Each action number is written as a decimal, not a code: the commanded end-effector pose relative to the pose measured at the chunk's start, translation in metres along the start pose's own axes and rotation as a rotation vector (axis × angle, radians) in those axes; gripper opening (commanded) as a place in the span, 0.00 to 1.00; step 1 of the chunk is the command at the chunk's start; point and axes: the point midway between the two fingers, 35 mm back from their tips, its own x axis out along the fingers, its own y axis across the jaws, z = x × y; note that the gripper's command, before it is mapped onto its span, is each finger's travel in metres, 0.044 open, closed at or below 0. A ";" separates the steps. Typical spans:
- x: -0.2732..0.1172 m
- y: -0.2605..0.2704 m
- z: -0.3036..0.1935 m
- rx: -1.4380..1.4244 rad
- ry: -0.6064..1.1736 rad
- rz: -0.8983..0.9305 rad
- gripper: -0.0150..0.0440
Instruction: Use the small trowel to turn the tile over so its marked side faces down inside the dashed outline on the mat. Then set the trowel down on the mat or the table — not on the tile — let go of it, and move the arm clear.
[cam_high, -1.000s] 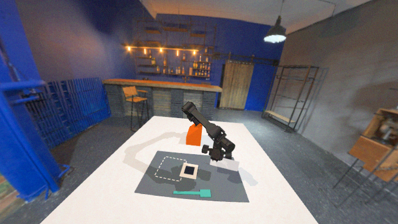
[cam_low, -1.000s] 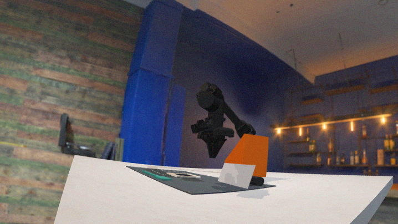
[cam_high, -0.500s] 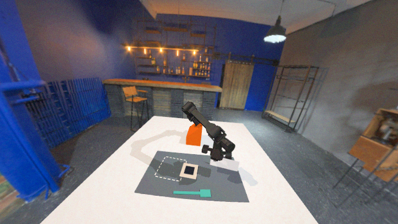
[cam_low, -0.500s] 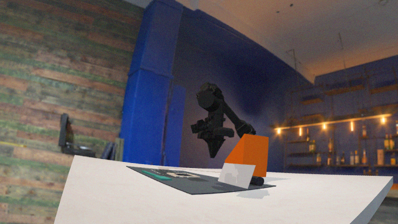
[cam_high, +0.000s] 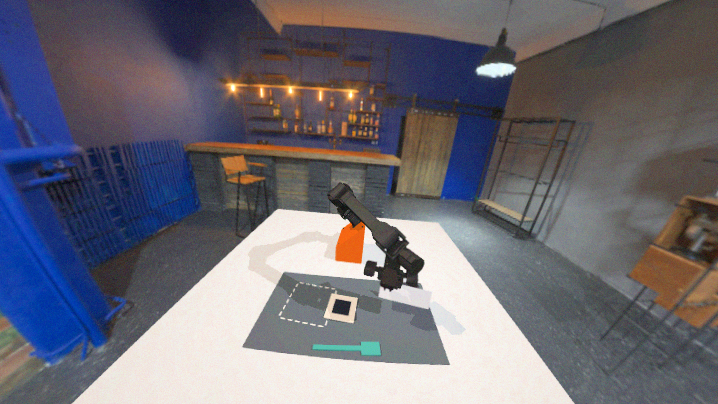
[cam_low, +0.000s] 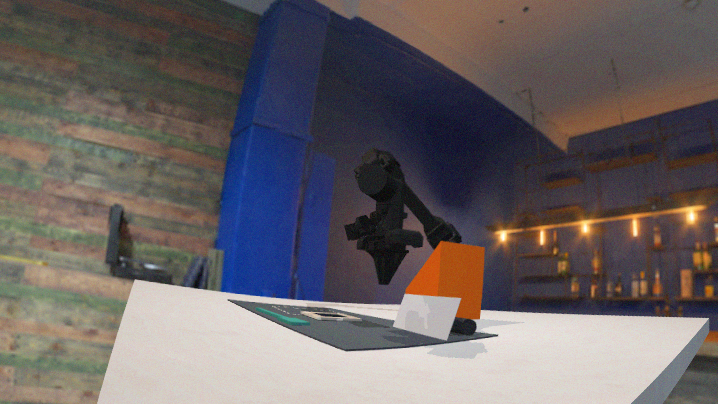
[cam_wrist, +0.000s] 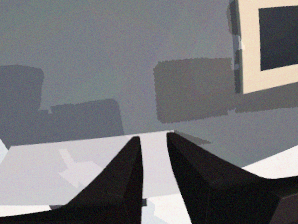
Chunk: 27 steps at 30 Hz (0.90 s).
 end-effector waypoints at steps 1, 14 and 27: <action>-0.006 0.002 -0.016 0.002 0.004 0.003 0.42; -0.025 0.002 -0.072 -0.007 0.011 -0.001 0.42; -0.015 0.002 -0.072 -0.007 0.010 0.000 0.42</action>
